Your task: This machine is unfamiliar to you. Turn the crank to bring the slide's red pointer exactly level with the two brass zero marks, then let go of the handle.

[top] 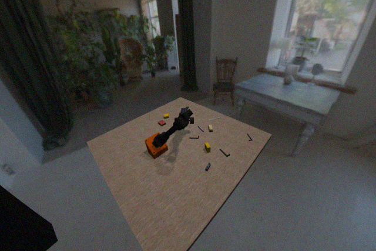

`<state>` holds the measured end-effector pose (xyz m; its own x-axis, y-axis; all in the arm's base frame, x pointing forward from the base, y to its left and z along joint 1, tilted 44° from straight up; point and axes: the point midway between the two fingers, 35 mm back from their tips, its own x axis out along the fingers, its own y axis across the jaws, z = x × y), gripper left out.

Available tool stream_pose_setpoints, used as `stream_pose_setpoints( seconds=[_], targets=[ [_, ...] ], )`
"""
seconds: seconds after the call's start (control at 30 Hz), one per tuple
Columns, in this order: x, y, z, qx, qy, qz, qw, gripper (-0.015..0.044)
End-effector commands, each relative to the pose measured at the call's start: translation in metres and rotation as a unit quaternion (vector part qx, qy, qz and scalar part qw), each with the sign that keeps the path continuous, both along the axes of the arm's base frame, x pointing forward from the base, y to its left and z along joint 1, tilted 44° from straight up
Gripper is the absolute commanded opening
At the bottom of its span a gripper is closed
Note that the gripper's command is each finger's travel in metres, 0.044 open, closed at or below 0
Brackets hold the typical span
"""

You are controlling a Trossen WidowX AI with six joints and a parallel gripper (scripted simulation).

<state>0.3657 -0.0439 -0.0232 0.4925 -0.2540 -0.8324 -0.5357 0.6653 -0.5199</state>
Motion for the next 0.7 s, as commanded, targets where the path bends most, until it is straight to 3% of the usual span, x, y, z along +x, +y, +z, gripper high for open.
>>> stream_pose_setpoints(
  seconds=[0.0,0.67],
  targets=[
    [0.0,0.005,0.003,0.001,0.0,0.0,1.0,0.0],
    [-0.009,0.028,0.003,0.002,0.0,0.0,1.0,0.0]
  ],
)
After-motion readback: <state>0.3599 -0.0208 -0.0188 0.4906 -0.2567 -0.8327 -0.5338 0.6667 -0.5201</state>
